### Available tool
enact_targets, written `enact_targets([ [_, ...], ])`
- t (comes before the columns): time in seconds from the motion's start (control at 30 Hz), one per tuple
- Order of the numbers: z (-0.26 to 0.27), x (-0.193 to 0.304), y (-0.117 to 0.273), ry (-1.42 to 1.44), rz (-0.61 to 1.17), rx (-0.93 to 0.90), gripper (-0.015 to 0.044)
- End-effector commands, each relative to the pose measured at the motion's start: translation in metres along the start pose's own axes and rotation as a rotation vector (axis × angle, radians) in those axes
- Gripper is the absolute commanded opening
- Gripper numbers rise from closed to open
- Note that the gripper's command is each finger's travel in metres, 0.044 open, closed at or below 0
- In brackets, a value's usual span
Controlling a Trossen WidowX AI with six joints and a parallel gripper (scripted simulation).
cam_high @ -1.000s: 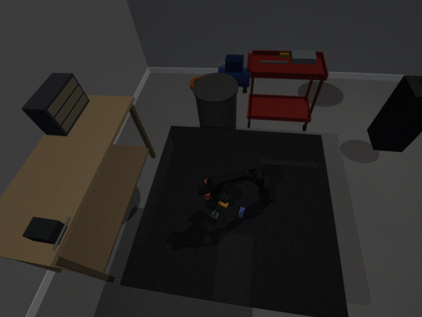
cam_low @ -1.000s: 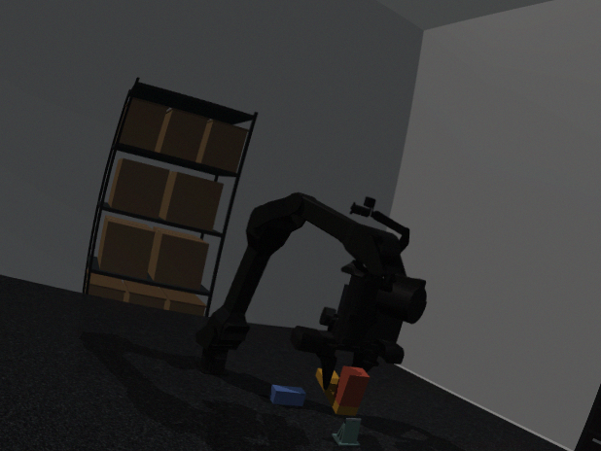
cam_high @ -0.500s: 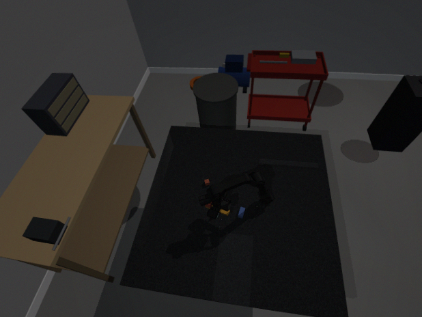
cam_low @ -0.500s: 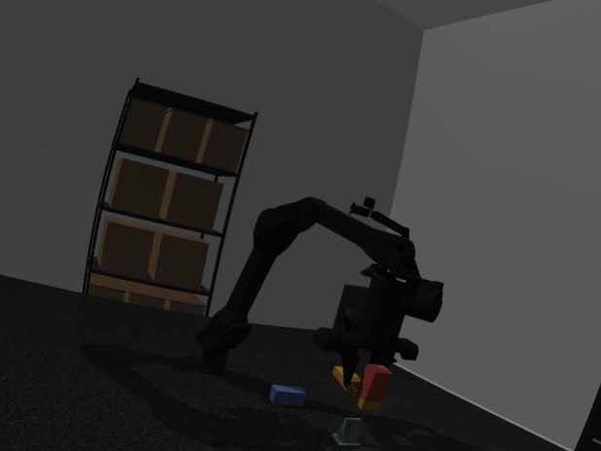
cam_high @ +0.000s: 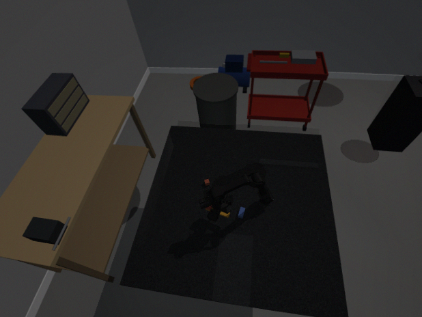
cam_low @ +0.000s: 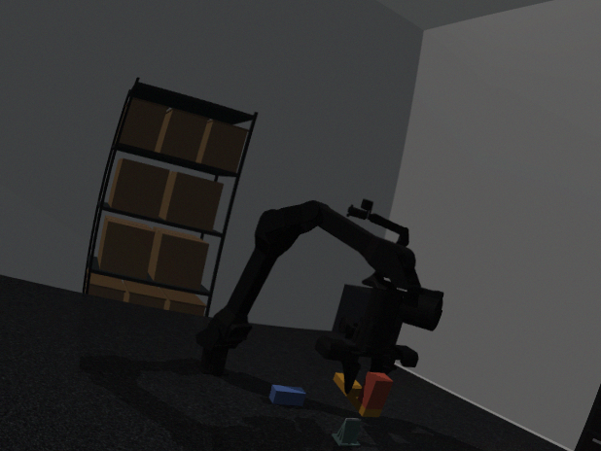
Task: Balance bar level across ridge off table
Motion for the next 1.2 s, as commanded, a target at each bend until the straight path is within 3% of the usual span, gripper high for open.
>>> enact_targets([
  [0.0,-0.001,0.0,-0.006,-0.004,-0.001,0.002,0.0],
  [0.47,0.001,-0.001,-0.027,-0.002,-0.001,0.002,0.0],
  [1.17,0.001,-0.001,-0.028,-0.002,-0.001,0.002,0.0],
])
Point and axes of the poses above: the point midway between the two fingers, 35 mm back from their tips, its own y axis back along the fingers, its own z axis across the jaws, x = y × z, the point moved 1 cm from there along y, back along the fingers, and after that the axes turned 6 degrees about y, right-handed, at the moved point
